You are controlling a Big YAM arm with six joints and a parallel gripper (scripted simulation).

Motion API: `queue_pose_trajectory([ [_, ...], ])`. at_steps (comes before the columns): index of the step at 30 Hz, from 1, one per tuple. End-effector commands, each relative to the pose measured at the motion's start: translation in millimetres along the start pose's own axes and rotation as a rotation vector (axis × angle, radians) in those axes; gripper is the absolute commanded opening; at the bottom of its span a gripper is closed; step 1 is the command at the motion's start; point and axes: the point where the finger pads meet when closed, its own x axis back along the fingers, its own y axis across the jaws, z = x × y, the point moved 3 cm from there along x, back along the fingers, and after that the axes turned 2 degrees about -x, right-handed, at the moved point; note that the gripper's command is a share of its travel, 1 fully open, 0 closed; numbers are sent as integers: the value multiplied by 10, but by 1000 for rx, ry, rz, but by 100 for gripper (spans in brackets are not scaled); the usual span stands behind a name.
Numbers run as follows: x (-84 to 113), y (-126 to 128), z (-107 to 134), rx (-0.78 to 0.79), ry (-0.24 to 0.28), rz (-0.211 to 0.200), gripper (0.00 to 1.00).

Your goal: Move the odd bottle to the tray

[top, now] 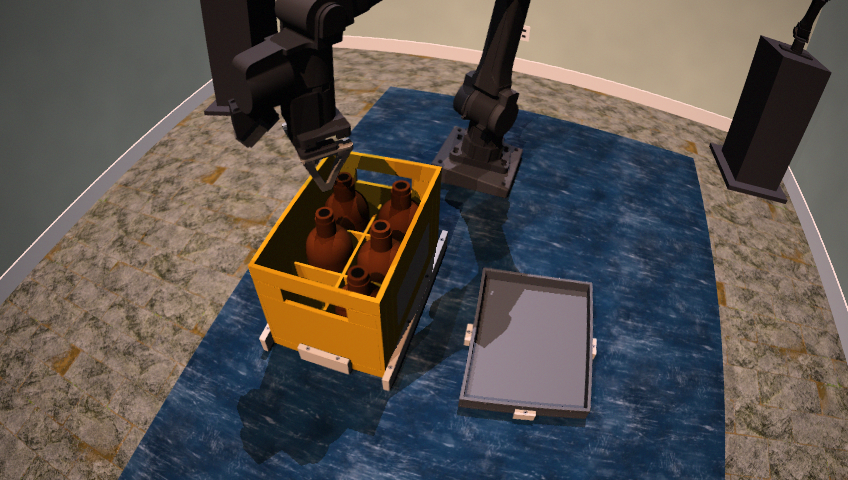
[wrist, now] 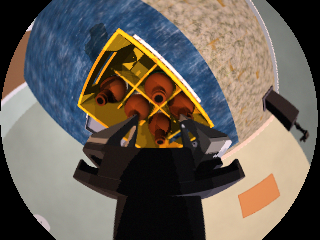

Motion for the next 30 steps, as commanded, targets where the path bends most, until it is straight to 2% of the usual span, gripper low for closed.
queue_pose_trajectory([
  [1, 51, 51, -27, 18, -24, -13, 61],
  [6, -5, 42, -8, 17, -13, -9, 61],
  [7, 146, 98, -99, 21, -46, -21, 61],
  [11, -74, 51, -18, 17, -6, -7, 61],
  [21, -212, 49, -25, 8, 1, -4, 61],
  [23, -212, 49, -25, 8, 1, -4, 61],
  [24, 3, 117, -184, 9, -55, -26, 61],
  [26, -214, 52, -55, 3, -9, -7, 61],
  [30, -307, 48, -23, 3, 1, -4, 61],
])
